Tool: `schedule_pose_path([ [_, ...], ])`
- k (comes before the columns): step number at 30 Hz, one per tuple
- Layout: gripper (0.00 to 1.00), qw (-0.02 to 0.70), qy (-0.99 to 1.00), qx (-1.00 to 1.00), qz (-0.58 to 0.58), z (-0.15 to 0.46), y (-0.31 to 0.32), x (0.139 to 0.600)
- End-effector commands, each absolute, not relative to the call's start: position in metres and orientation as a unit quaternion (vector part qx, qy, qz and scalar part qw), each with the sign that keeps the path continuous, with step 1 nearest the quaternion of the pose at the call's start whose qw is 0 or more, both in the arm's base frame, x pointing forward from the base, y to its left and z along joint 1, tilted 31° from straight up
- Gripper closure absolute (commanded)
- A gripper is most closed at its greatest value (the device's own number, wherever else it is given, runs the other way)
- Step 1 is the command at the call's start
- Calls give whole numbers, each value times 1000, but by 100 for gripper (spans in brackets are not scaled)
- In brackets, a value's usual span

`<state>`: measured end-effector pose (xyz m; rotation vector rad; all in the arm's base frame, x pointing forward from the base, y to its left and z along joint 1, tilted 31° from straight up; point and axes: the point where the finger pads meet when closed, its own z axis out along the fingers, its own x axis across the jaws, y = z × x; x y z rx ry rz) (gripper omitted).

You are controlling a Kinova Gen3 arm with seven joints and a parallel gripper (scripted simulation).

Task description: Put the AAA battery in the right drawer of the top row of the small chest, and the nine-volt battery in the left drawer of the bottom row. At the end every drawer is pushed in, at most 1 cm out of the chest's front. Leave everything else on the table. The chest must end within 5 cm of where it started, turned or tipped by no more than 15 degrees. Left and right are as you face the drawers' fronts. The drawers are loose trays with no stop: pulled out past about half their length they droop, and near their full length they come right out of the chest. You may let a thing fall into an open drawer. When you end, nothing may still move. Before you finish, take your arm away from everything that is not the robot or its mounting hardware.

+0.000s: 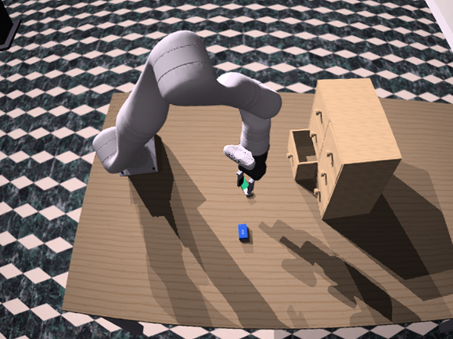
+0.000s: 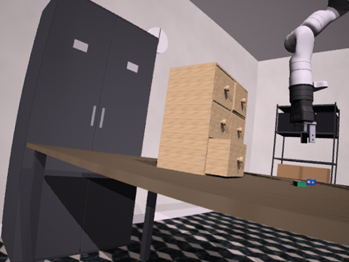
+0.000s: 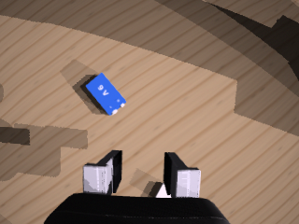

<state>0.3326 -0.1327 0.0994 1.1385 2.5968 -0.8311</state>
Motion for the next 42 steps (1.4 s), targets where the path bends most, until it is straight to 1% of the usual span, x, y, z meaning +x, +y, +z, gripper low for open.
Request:
schedule_pose_path([
  [1, 33, 77, 884, 365, -282, 100, -156, 324],
  [4, 33, 62, 903, 316, -284, 100, -173, 321],
  [6, 33, 62, 903, 316, -284, 100, -173, 321],
  [13, 33, 35, 936, 206, -283, 99, -203, 315],
  [21, 33, 18, 955, 105, -277, 97, -224, 313],
  [32, 33, 12, 961, 43, -272, 96, -234, 313],
  [42, 33, 10, 962, 30, -271, 96, -236, 313],
])
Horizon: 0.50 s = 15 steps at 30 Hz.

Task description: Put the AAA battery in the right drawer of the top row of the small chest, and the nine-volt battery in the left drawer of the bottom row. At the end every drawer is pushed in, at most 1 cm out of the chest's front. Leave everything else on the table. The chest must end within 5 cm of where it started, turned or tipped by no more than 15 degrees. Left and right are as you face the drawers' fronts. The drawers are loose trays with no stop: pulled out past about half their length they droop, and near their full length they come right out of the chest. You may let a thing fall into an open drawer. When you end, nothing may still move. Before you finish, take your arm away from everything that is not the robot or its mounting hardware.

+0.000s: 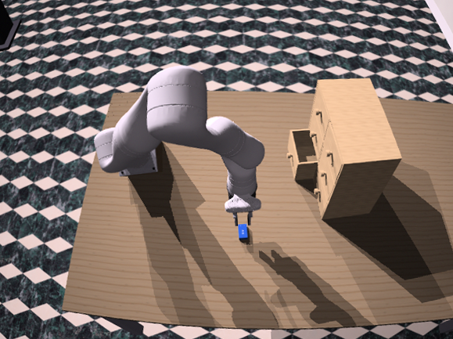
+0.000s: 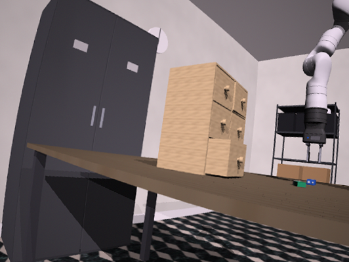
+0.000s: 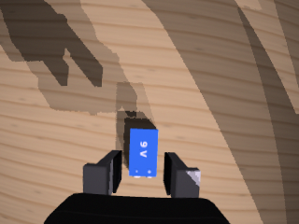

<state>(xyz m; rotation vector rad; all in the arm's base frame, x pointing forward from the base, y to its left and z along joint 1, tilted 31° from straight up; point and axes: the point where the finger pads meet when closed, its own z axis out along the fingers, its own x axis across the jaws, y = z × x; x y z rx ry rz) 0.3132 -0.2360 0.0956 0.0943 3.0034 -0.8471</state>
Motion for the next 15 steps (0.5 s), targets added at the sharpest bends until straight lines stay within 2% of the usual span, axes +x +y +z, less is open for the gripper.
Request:
schedule_pose_path([
  [1, 33, 10, 962, 30, -271, 96, -236, 313],
  [2, 33, 10, 962, 30, -271, 96, -236, 313],
  [3, 19, 10, 962, 30, -271, 96, -236, 313],
  [15, 19, 10, 962, 30, -271, 96, -236, 313],
])
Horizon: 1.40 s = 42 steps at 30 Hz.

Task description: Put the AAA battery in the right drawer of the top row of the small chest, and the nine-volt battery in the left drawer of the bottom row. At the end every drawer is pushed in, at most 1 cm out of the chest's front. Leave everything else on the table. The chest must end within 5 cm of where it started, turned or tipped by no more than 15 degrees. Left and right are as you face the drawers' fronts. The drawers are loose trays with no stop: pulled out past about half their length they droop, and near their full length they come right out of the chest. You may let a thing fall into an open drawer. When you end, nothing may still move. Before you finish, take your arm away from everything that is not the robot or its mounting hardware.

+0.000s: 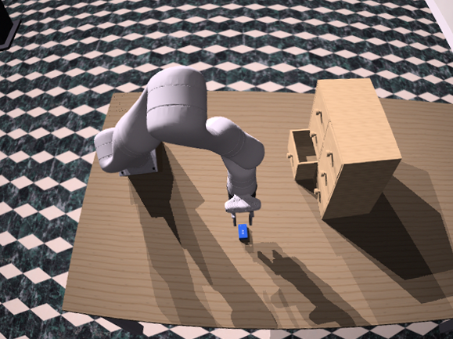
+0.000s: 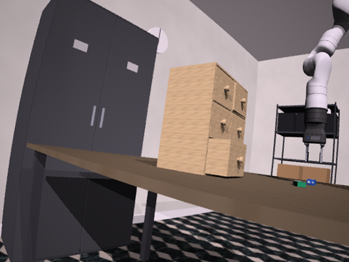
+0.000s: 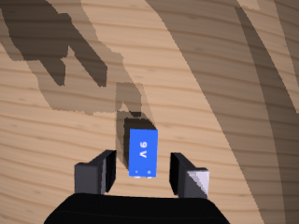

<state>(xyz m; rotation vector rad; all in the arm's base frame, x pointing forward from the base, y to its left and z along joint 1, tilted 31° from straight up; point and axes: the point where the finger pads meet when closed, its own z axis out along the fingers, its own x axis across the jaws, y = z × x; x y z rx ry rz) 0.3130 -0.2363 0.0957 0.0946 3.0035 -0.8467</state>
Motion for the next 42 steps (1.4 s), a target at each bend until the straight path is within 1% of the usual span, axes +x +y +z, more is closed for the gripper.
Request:
schedule_pose_path([
  [1, 19, 10, 962, 30, -271, 96, -236, 313],
  [17, 19, 10, 962, 30, -271, 93, -238, 313],
  [42, 19, 10, 962, 30, -271, 53, -263, 314],
])
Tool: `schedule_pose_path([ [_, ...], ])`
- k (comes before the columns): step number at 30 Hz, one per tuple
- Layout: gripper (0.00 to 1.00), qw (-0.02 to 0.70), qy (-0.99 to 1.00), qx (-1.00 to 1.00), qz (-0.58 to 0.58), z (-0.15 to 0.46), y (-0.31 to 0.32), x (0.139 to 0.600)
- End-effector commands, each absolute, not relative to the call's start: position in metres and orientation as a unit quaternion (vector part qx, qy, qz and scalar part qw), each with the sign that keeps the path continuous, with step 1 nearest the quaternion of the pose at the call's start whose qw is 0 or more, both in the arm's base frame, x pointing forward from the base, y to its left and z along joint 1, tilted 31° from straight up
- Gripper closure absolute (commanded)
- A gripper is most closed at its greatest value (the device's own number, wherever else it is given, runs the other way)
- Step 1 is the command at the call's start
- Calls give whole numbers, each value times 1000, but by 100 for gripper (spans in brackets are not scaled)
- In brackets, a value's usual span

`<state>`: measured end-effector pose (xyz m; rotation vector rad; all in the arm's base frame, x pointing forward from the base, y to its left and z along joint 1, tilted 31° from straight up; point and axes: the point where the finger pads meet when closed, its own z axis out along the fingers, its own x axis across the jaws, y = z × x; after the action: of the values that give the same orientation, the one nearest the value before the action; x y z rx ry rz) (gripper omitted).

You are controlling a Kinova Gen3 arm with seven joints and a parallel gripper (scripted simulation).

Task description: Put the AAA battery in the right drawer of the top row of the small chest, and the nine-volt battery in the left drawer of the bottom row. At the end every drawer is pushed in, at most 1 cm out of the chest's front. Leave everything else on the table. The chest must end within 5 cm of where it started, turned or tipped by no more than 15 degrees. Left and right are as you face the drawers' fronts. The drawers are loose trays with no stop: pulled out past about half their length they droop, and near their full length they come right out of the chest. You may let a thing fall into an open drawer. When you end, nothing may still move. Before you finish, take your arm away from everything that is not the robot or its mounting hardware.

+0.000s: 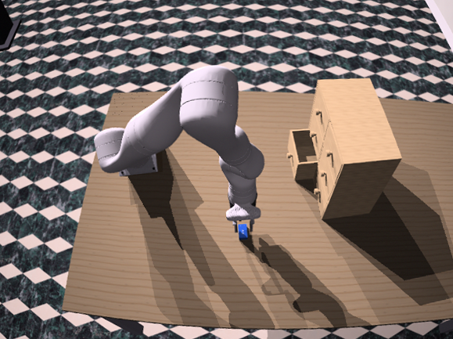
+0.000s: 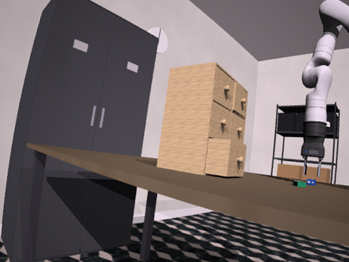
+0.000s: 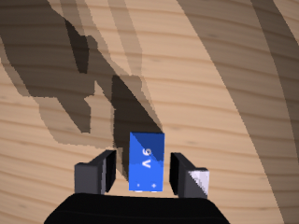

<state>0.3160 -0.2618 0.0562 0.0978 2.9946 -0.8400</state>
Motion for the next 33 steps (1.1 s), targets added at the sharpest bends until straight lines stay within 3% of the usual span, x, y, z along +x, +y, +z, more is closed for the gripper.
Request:
schedule_pose_path([
  [1, 19, 10, 962, 30, -271, 52, -263, 314],
  [33, 19, 10, 962, 30, -271, 47, -266, 314],
])
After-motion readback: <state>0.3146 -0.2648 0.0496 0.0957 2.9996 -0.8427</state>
